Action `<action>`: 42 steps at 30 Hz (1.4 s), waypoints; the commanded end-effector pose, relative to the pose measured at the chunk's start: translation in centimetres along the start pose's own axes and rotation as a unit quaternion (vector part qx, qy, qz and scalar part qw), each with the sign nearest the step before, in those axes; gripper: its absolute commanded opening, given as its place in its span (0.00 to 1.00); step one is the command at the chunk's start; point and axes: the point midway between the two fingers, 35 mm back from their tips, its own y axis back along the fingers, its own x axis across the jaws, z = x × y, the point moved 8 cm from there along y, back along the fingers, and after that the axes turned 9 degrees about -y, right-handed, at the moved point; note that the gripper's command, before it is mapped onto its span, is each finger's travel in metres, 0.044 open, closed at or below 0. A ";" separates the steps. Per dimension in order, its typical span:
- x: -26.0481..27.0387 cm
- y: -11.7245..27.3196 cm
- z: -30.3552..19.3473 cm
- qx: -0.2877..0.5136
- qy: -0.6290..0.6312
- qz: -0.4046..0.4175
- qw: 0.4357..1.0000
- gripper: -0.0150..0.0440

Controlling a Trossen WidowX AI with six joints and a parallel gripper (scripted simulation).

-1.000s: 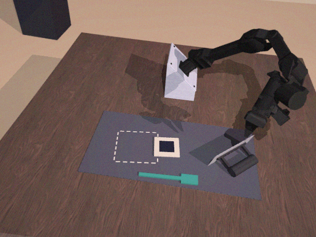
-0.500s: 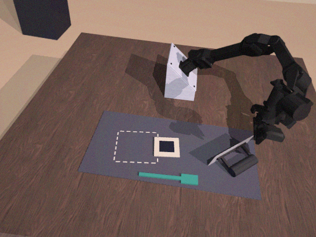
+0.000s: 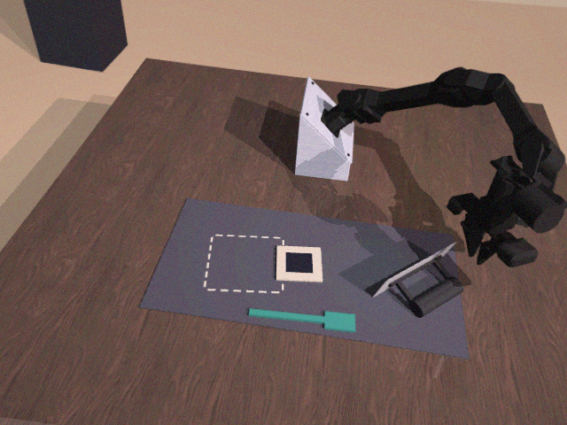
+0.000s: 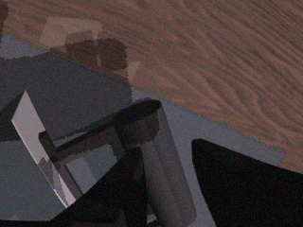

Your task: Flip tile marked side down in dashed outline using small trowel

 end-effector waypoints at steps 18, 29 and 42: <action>1.1 -1.9 1.3 -0.039 0.106 0.019 0.993 0.42; 2.4 -2.5 0.8 -0.039 0.105 0.019 0.993 0.42; 4.0 -3.3 0.3 -0.039 0.105 0.019 0.994 0.42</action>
